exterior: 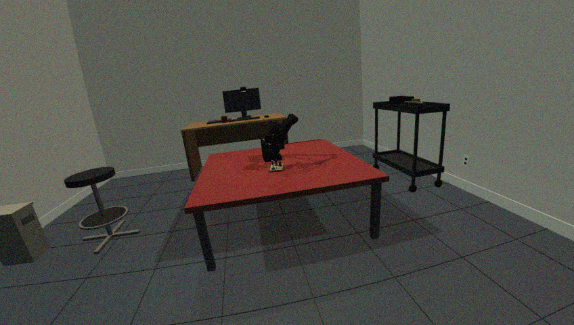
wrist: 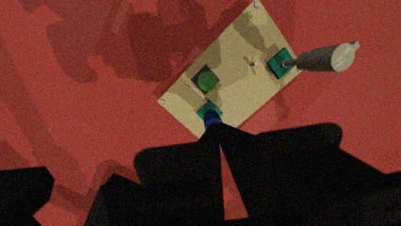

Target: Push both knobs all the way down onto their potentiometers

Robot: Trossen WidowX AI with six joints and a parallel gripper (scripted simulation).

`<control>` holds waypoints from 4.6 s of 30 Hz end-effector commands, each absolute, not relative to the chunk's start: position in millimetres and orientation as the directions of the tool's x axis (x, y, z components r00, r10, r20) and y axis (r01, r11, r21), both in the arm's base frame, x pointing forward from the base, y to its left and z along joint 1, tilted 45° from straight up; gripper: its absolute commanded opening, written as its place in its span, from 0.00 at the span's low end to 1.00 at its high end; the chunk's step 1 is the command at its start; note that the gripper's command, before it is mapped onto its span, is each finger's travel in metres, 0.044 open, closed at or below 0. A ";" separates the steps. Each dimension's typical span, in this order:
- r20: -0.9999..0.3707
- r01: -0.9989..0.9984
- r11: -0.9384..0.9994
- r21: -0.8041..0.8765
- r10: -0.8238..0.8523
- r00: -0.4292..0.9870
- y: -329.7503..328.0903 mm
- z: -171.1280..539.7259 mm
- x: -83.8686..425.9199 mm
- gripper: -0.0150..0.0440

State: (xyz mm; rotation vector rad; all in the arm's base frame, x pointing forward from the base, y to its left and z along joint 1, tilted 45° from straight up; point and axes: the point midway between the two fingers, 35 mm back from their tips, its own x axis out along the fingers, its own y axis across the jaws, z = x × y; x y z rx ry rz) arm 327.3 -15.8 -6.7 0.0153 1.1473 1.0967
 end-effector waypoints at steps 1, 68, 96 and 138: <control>-0.715 -0.693 0.501 0.518 0.699 -0.030 -5.8 -12.9 327.6 0.25; -0.715 -0.693 0.501 0.519 0.699 -0.030 -2.8 -15.9 327.4 0.25; -0.716 -0.693 0.502 0.518 0.698 -0.030 -19.6 0.7 328.4 0.25; -0.735 -1.000 0.008 0.005 0.678 0.002 -58.7 13.1 387.1 0.25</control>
